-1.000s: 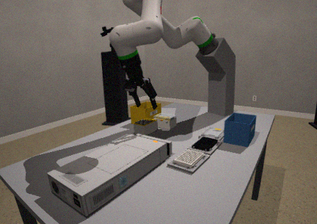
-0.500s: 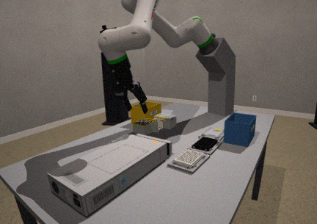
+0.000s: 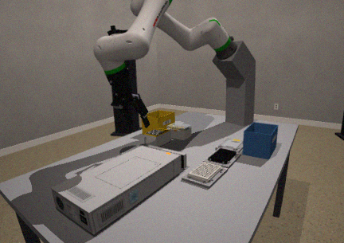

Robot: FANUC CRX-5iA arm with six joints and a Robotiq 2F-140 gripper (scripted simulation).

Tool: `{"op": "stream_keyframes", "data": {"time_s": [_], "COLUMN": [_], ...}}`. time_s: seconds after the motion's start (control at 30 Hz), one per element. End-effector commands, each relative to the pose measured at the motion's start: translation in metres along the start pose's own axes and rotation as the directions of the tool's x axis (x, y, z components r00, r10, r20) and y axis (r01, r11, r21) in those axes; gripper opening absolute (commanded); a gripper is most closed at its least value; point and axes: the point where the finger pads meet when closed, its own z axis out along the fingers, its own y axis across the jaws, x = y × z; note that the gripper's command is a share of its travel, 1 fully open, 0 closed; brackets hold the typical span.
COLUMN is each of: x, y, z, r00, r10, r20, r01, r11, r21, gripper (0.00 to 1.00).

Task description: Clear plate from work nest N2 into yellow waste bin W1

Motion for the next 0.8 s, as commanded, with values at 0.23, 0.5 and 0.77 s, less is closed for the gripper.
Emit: {"op": "stream_keyframes", "data": {"time_s": [0.23, 0.5, 0.77], "x": [0.017, 0.018, 0.022], "y": [0.013, 0.013, 0.013], "z": [-0.002, 0.001, 0.010], "r00": [1.000, 1.000, 1.000], "r10": [0.000, 0.000, 0.000], "r20": [0.000, 0.000, 0.000], "r01": [0.000, 0.000, 0.000], "r11": [1.000, 1.000, 1.000], "r21": [0.000, 0.000, 0.000], "gripper": [0.70, 0.70, 0.70]}}
